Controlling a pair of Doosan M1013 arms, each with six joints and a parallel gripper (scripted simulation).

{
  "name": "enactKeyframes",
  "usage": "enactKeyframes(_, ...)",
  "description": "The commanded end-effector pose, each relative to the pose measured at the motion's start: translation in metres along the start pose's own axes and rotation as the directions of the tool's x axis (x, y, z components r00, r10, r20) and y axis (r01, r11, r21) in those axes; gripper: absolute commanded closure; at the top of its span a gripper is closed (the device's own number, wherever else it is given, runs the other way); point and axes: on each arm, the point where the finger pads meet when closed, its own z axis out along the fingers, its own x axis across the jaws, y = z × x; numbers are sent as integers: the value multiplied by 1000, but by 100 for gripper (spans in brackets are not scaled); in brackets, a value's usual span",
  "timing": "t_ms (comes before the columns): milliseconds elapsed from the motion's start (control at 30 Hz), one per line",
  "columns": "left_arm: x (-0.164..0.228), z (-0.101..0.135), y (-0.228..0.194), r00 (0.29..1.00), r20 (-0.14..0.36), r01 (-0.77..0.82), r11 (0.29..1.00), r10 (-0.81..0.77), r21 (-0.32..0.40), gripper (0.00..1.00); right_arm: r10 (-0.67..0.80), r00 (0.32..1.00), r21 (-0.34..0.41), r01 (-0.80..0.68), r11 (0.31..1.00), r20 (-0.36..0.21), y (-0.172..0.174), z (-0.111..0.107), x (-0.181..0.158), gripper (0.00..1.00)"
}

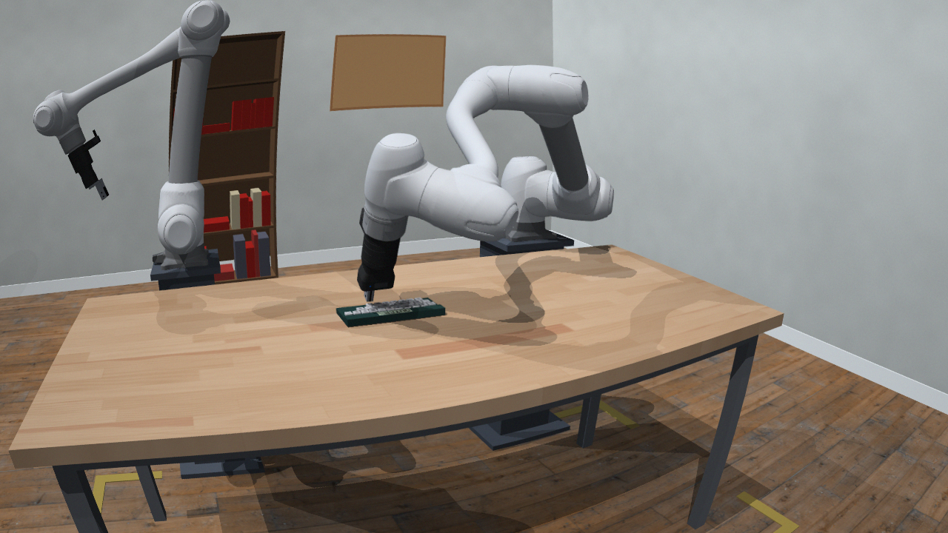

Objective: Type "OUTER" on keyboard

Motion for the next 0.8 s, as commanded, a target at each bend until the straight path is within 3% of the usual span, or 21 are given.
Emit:
enactKeyframes(0, -1, -5, -3, 1000, 5, 4, 1000, -4, 7, 100, -3, 1000, 0, 3, 1000, -6, -2, -2, 1, 0)
enactKeyframes(767, -1, -26, -12, 1000, 5, 3, 1000, -3, 6, 100, -3, 1000, 0, 3, 1000, -6, -2, -2, 1, 0)
